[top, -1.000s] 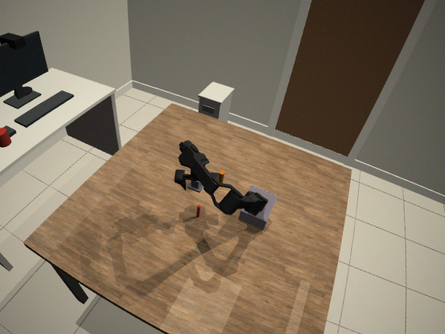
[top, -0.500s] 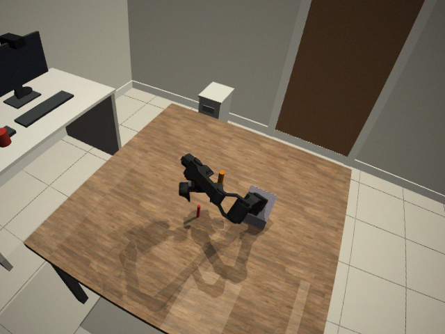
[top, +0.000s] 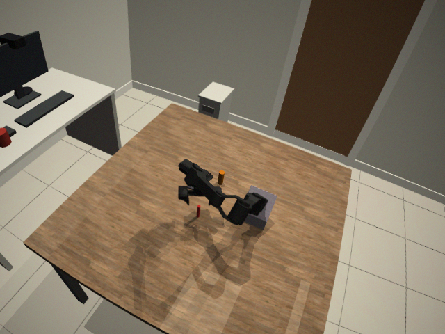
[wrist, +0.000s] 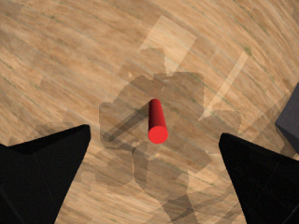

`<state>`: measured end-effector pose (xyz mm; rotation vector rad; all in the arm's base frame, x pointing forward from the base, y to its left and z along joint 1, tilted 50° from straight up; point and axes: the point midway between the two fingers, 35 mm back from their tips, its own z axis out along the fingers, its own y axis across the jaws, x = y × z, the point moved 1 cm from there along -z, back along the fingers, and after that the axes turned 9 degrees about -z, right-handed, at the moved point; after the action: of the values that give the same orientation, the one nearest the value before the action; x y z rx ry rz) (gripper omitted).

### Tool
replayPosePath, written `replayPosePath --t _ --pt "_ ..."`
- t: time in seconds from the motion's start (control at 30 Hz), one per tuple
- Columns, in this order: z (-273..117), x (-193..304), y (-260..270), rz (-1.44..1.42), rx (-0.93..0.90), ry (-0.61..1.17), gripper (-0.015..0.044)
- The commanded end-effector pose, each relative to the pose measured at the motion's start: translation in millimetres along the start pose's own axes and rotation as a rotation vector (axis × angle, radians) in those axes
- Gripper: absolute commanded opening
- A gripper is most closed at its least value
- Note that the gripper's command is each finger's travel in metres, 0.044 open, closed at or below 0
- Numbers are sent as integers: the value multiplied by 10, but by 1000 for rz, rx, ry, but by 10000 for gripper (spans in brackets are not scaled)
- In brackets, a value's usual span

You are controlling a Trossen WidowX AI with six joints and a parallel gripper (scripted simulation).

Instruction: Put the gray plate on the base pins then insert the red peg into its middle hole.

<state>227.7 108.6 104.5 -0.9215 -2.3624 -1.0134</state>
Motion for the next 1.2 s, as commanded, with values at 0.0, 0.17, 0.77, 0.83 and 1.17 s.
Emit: replayPosePath --t 0.0,0.17,0.77,0.83,1.17 --pt "72 10 -12 7 0 7 440" --pt "155 8 -10 7 1 7 440" --pt "446 31 -9 7 -3 11 440" --pt "467 34 -10 7 -3 11 440" --pt "469 35 -10 7 -3 11 204"
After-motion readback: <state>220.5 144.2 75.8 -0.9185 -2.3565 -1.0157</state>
